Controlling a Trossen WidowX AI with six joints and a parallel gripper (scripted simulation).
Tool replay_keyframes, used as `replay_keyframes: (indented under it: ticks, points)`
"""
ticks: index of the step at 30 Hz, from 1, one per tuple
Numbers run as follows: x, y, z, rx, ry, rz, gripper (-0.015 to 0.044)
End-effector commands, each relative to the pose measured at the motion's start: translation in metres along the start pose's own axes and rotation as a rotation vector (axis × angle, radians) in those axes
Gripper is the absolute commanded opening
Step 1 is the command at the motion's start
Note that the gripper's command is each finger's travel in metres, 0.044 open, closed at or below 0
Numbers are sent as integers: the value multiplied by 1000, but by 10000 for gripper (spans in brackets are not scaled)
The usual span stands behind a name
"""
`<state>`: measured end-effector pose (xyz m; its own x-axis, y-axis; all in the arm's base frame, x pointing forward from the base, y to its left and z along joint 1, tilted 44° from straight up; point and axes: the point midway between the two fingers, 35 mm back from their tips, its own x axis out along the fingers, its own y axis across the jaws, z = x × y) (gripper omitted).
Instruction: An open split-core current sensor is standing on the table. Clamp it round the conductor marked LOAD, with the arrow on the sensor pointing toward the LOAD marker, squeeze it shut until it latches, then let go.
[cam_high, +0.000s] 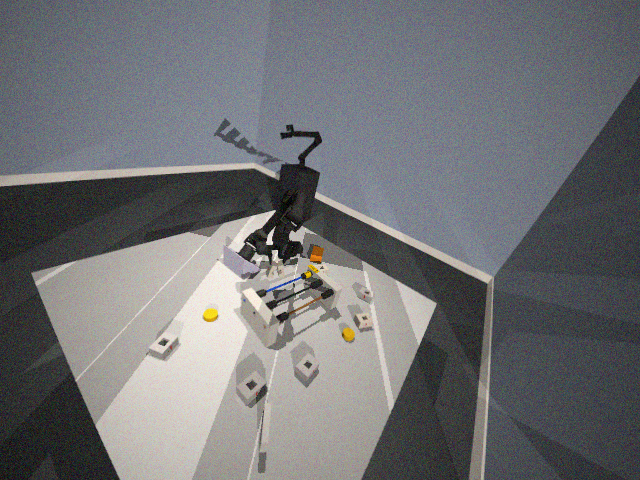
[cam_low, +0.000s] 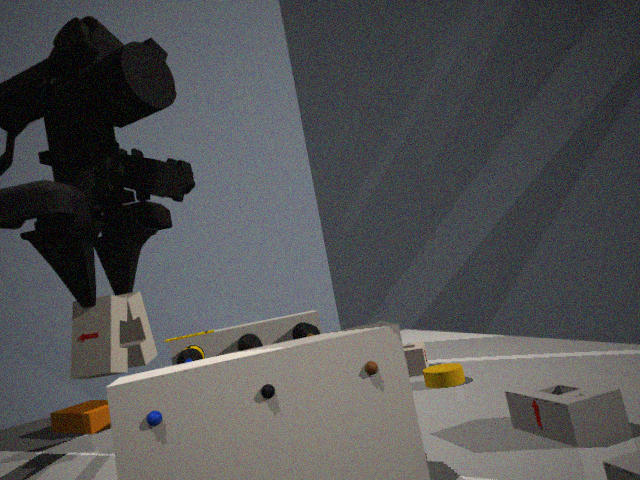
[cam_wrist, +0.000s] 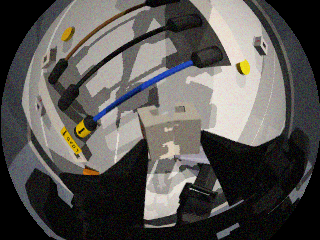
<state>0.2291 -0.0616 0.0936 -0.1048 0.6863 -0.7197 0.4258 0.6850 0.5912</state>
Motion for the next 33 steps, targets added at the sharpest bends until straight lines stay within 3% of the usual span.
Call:
replay_keyframes:
  ticks: [1, 33]
  points:
    - [-2, 3, 7, 113, -10, 0, 0]
    - [-1, 20, 46, 1142, -10, 8, 0]
